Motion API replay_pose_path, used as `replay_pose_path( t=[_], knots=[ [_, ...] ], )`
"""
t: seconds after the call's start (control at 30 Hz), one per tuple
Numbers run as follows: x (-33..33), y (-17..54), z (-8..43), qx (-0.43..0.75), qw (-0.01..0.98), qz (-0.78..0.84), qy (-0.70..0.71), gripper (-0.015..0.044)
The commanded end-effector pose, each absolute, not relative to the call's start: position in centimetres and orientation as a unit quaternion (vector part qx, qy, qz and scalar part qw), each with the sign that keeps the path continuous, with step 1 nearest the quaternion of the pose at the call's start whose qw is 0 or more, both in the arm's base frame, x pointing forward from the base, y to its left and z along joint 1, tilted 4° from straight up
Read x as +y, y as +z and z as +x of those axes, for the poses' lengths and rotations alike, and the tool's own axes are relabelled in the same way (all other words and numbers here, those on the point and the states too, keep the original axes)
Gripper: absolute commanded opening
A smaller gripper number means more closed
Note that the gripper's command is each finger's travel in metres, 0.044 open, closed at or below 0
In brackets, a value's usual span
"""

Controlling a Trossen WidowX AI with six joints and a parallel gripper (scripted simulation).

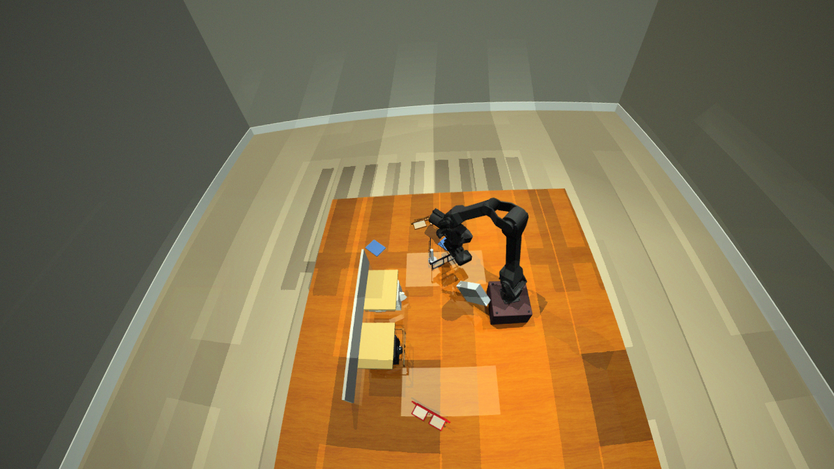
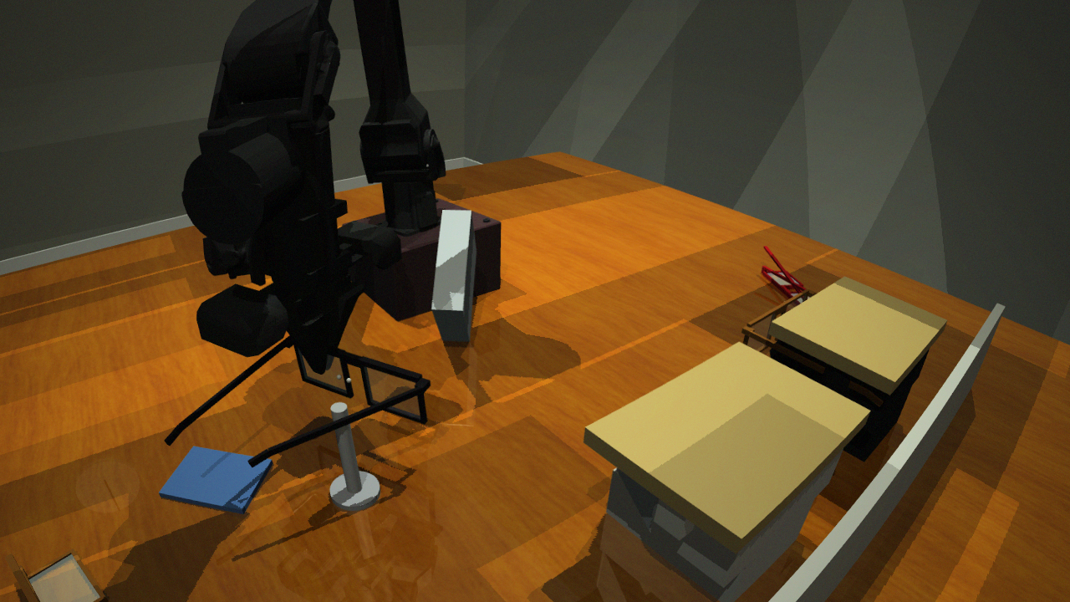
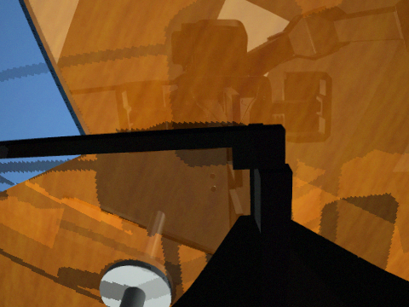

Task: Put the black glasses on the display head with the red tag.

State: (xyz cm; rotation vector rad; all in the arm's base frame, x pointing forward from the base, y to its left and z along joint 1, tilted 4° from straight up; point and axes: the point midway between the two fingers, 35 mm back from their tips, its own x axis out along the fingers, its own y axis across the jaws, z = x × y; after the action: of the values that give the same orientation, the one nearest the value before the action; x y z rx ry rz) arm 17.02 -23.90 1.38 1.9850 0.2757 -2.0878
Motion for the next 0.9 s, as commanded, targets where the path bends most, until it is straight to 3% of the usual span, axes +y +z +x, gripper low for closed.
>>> replay_pose_path(
  t=[0.0, 0.87],
  knots=[
    [-23.7, 1.4, 16.5, 0.095, 0.126, 0.679, -0.717, 0.0],
    [-23.6, 1.5, 14.5, 0.095, 0.126, 0.678, -0.718, 0.0]
  ],
)
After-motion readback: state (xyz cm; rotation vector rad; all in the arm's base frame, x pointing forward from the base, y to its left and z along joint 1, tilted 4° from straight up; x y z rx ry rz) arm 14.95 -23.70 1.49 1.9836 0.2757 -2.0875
